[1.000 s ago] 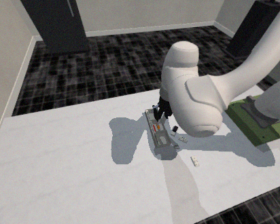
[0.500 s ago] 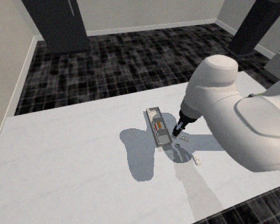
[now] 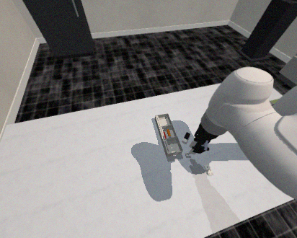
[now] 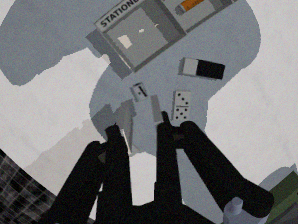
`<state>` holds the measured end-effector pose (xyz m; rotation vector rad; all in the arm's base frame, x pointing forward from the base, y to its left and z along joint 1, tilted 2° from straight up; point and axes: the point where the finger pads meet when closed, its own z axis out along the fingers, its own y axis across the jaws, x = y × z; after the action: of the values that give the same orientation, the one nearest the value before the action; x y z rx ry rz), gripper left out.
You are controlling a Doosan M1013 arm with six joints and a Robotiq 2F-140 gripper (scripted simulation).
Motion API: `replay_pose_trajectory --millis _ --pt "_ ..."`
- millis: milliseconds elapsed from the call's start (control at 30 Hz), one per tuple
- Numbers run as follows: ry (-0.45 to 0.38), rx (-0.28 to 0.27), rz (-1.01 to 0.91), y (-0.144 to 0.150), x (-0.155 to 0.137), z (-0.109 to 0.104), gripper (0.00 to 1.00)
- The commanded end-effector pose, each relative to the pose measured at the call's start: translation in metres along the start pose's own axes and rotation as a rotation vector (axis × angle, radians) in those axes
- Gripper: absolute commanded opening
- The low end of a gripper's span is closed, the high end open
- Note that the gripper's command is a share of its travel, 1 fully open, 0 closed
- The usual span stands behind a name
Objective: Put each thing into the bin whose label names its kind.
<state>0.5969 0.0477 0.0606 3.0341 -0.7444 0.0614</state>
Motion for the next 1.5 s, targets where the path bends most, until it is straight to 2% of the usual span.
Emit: replay_pose_trajectory --millis 0,1133,1467 --pt "-0.01 0.017 -0.156 0.0 0.0 0.0 0.18" --pt "-0.01 0.018 -0.159 0.0 0.0 0.0 0.18" --pt "-0.01 0.018 -0.159 -0.001 0.0 0.04 0.18"
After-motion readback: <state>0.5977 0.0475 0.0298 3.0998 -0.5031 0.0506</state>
